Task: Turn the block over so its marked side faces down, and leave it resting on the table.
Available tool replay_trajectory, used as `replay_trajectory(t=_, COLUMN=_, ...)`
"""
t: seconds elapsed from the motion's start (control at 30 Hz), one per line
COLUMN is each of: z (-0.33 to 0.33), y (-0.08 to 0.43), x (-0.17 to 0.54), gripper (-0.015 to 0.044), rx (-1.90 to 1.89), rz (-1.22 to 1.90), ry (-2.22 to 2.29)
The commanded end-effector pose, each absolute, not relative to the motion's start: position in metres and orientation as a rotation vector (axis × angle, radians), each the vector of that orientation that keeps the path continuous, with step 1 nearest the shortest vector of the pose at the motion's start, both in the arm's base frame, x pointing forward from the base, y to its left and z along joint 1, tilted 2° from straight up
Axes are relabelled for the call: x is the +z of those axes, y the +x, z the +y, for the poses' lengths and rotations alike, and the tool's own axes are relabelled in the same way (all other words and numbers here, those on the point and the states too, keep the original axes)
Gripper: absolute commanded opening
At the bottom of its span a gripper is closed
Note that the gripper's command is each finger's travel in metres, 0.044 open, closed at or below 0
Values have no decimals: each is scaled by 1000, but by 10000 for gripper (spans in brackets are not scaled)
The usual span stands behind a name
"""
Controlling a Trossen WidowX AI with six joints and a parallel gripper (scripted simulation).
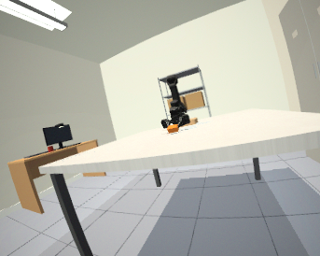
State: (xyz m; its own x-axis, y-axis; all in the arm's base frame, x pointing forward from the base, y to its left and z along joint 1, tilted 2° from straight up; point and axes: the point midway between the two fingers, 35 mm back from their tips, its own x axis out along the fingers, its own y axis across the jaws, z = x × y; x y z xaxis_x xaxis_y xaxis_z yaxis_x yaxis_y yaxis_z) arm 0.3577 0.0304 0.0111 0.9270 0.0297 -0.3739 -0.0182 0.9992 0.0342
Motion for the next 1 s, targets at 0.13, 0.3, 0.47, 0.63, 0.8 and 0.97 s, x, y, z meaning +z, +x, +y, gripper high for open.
replay_trajectory(t=0.13, z=30, y=356, x=10, gripper=0, rx=22, rz=385, ry=26)
replay_trajectory(t=0.3, z=30, y=356, x=10, gripper=53, rx=22, rz=385, ry=26)
replay_trajectory(t=0.47, z=30, y=356, x=10, gripper=184, rx=22, rz=385, ry=26)
replay_trajectory(t=0.63, z=30, y=356, x=10, gripper=315, rx=22, rz=385, ry=26)
replay_trajectory(t=0.8, z=30, y=356, x=10, gripper=440, rx=22, rz=385, ry=26)
replay_trajectory(t=0.97, z=30, y=356, x=10, gripper=440, rx=22, rz=385, ry=26)
